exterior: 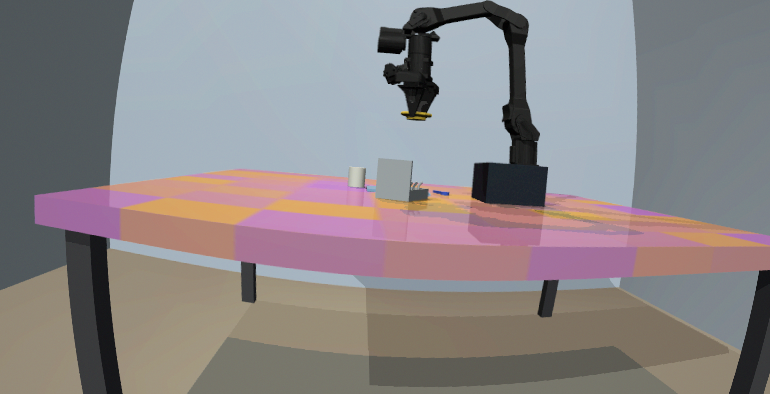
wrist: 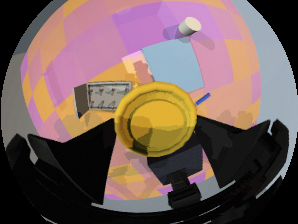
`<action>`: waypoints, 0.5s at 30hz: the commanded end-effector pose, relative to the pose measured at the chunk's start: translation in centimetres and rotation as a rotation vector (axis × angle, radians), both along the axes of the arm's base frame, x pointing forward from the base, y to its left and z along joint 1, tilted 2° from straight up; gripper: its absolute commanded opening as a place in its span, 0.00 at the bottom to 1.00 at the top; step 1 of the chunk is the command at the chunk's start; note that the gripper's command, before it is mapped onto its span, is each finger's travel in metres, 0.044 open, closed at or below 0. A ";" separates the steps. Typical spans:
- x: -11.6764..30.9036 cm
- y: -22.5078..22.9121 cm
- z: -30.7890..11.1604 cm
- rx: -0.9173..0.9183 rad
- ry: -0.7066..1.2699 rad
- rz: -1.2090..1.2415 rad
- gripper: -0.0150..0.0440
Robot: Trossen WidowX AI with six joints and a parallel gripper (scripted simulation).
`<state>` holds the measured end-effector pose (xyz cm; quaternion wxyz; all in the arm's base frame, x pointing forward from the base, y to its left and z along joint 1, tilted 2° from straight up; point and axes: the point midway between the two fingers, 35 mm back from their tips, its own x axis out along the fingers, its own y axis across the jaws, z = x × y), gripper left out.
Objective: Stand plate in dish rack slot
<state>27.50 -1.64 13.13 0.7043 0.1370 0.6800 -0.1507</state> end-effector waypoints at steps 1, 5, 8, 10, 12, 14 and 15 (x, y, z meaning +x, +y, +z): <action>-0.8 1.2 0.1 -0.002 -0.015 -0.074 0.25; -0.8 1.2 0.1 -0.002 -0.015 -0.074 0.25; -0.7 1.3 -0.3 0.016 -0.003 -0.039 0.25; -0.7 1.4 -0.8 0.042 0.010 0.009 0.25; -0.6 1.4 -1.4 0.068 0.022 0.056 0.25; -0.6 1.5 -1.9 0.095 0.031 0.103 0.25; -0.6 1.5 -2.1 0.109 0.035 0.126 0.25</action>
